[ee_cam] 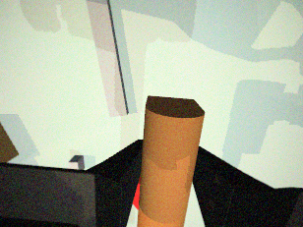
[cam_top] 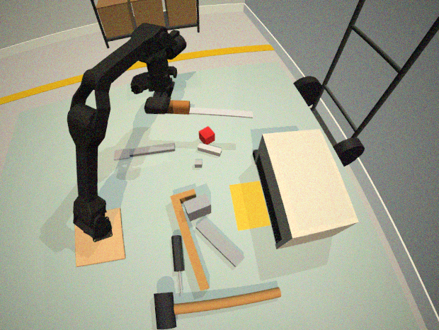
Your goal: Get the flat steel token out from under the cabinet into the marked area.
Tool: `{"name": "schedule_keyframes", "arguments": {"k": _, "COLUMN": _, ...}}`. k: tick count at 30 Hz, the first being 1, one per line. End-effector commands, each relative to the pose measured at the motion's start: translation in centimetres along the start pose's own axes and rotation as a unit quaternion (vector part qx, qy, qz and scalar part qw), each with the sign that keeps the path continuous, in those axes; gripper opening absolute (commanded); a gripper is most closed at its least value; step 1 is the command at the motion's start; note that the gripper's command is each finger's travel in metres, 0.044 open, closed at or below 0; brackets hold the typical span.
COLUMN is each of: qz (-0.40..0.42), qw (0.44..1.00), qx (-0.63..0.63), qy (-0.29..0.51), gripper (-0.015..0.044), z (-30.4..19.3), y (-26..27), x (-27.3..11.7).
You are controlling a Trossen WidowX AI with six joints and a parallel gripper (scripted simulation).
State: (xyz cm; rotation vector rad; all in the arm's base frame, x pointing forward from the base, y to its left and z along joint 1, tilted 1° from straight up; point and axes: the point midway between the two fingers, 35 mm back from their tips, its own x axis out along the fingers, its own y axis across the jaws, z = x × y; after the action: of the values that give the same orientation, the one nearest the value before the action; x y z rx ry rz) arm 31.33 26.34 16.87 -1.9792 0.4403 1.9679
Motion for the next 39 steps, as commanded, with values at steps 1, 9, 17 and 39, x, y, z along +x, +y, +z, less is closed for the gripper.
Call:
{"name": "schedule_keyframes", "arguments": {"k": 1, "qz": -0.009, "qw": 1.000, "qx": -0.006, "qy": 0.007, "gripper": 0.0000, "z": -0.1, "y": 0.3, "x": -0.8}}
{"name": "schedule_keyframes", "arguments": {"k": 9, "qz": -0.007, "qw": 1.000, "qx": -0.012, "qy": 0.007, "gripper": 0.0000, "z": -0.1, "y": 0.9, "x": -0.8}}
{"name": "schedule_keyframes", "arguments": {"k": 17, "qz": -0.005, "qw": 1.000, "qx": -0.016, "qy": 0.006, "gripper": 0.0000, "z": -0.2, "y": 1.6, "x": -0.8}}
{"name": "schedule_keyframes", "arguments": {"k": 39, "qz": -0.002, "qw": 1.000, "qx": -0.023, "qy": 0.005, "gripper": 0.0000, "z": -0.2, "y": 3.5, "x": -0.8}}
